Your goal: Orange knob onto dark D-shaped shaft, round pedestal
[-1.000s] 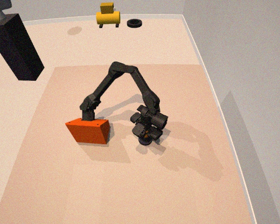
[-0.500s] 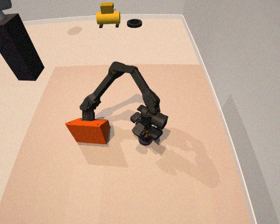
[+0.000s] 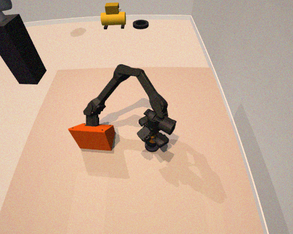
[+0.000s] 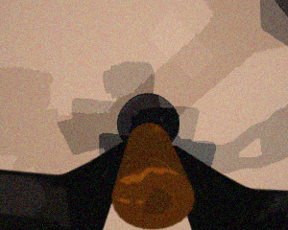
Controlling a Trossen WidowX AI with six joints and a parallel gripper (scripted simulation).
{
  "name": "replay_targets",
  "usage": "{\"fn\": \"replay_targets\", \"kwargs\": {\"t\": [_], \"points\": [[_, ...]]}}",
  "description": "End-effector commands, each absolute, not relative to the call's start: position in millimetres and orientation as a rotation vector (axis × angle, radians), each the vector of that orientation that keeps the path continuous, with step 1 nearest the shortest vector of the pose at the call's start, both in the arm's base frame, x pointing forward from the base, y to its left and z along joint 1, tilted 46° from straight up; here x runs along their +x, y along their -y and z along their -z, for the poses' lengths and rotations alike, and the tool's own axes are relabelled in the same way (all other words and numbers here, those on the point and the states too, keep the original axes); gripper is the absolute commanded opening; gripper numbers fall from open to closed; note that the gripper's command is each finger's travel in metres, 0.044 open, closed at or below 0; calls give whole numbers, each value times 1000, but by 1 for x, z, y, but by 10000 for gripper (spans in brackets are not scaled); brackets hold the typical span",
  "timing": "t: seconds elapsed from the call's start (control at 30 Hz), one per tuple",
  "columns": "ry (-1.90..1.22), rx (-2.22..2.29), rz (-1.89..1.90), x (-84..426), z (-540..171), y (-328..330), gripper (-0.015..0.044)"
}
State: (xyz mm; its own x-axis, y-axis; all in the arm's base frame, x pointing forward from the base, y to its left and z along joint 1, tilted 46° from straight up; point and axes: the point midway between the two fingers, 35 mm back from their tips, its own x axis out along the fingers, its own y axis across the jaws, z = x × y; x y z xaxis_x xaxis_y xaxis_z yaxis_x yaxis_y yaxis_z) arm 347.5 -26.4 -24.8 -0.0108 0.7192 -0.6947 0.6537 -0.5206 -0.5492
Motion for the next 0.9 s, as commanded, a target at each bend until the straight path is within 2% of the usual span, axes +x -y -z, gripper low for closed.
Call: {"fn": "replay_targets", "kwargs": {"t": [0.0,0.87], "points": [[1480,-2156,-1597,347,27,27,0],[1420,-2127,-1617,348,23,26,0]]}}
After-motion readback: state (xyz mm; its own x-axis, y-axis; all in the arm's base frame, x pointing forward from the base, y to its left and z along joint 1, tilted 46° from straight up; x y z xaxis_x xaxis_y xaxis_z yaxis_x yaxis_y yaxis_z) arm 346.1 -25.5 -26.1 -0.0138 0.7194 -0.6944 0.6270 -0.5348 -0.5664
